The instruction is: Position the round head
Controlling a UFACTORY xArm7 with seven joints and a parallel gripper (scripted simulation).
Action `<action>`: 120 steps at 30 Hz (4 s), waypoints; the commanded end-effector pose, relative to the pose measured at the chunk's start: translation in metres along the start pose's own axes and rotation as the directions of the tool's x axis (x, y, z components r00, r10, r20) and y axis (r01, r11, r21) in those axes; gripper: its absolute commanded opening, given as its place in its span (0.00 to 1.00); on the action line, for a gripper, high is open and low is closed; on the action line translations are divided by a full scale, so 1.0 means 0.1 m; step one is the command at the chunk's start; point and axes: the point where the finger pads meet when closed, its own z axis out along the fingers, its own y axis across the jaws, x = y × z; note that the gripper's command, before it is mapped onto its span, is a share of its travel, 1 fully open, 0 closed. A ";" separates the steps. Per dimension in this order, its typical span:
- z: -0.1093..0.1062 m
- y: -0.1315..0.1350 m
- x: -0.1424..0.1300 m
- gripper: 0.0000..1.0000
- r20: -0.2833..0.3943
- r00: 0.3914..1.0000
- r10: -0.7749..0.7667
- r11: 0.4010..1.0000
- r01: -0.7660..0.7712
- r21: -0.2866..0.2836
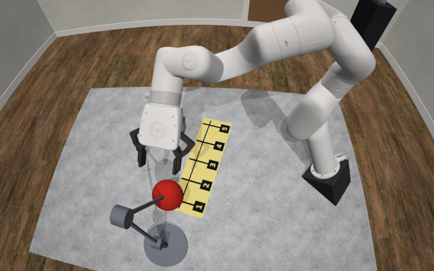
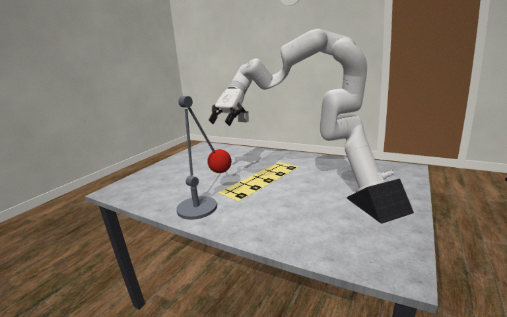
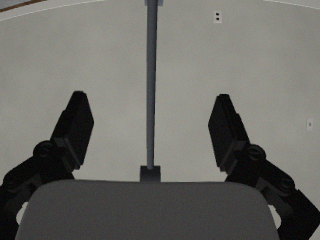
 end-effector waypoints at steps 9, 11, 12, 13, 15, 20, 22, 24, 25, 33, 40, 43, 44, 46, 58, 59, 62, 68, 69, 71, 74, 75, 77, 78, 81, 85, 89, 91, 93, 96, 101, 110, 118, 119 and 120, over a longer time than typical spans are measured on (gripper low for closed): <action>0.27 -0.01 -0.02 1.00 0.001 1.000 -0.004 1.000 0.004 0.003; 0.32 -0.01 -0.02 1.00 0.001 1.000 -0.004 1.000 0.004 0.003; 0.34 -0.01 -0.02 1.00 0.001 1.000 -0.003 1.000 0.003 0.003; 0.36 -0.01 -0.02 1.00 0.001 1.000 -0.003 1.000 0.003 0.003; 0.41 -0.01 -0.02 1.00 0.001 1.000 -0.003 1.000 0.003 0.002; 0.52 -0.01 -0.01 1.00 0.001 1.000 -0.002 1.000 0.002 0.002; 0.52 -0.01 -0.01 1.00 0.001 1.000 -0.002 1.000 0.002 0.002; 0.57 -0.01 -0.01 1.00 0.001 1.000 -0.002 1.000 0.002 0.002; 0.59 -0.01 -0.01 1.00 0.001 1.000 -0.002 1.000 0.002 0.002; 0.78 0.00 0.00 1.00 0.001 1.000 -0.001 1.000 0.001 0.002; 0.88 0.00 0.00 1.00 0.001 1.000 -0.001 1.000 0.001 0.001; 0.90 -0.01 0.00 1.00 0.001 1.000 -0.001 1.000 0.001 0.002; 0.91 -0.01 0.00 1.00 0.001 1.000 -0.001 1.000 0.001 0.002; 0.93 -0.01 0.00 1.00 0.001 1.000 -0.001 1.000 0.001 0.002; 0.99 -0.02 -0.01 0.00 0.001 1.000 -0.001 1.000 0.001 0.002; 0.99 -0.02 -0.01 0.00 0.001 1.000 -0.001 1.000 0.001 0.002; 0.99 -0.02 -0.01 0.00 0.001 1.000 -0.001 1.000 0.001 0.002; 0.98 -0.01 -0.01 0.00 0.001 1.000 -0.001 1.000 0.001 0.002; 0.98 -0.01 -0.01 0.00 0.001 1.000 -0.001 1.000 0.001 0.002; 0.98 -0.01 -0.01 0.00 0.001 1.000 -0.001 1.000 0.001 0.002; 0.98 -0.01 -0.01 0.00 0.001 1.000 -0.001 1.000 0.001 0.002; 0.98 -0.01 -0.01 0.00 0.001 1.000 -0.001 1.000 0.001 0.002; 0.98 -0.01 -0.01 0.00 0.001 1.000 -0.001 1.000 0.001 0.002; 0.98 -0.01 -0.01 0.00 0.001 1.000 -0.001 1.000 0.001 0.002; 0.98 -0.01 -0.01 0.00 0.001 1.000 -0.001 1.000 0.001 0.002; 0.98 -0.02 -0.01 0.00 0.001 1.000 -0.001 1.000 0.001 0.002; 0.98 -0.02 -0.01 0.00 0.001 1.000 -0.001 1.000 0.001 0.002; 0.98 -0.01 0.01 0.00 0.001 1.000 0.001 1.000 -0.001 0.005; 0.97 0.00 0.06 0.00 0.001 1.000 0.006 1.000 -0.006 0.010; 0.95 0.01 0.12 0.00 0.001 1.000 0.012 1.000 -0.012 0.017; 0.93 0.03 0.22 0.00 0.002 1.000 0.023 0.999 -0.023 0.030; 0.90 0.07 0.36 0.00 0.002 0.999 0.038 0.998 -0.038 0.047; 0.89 0.11 0.53 0.00 0.003 0.999 0.053 0.997 -0.053 0.064; 0.89 0.12 0.56 0.00 0.003 0.998 0.055 0.996 -0.055 0.067; 0.89 0.12 0.58 0.00 0.004 0.998 0.057 0.996 -0.057 0.069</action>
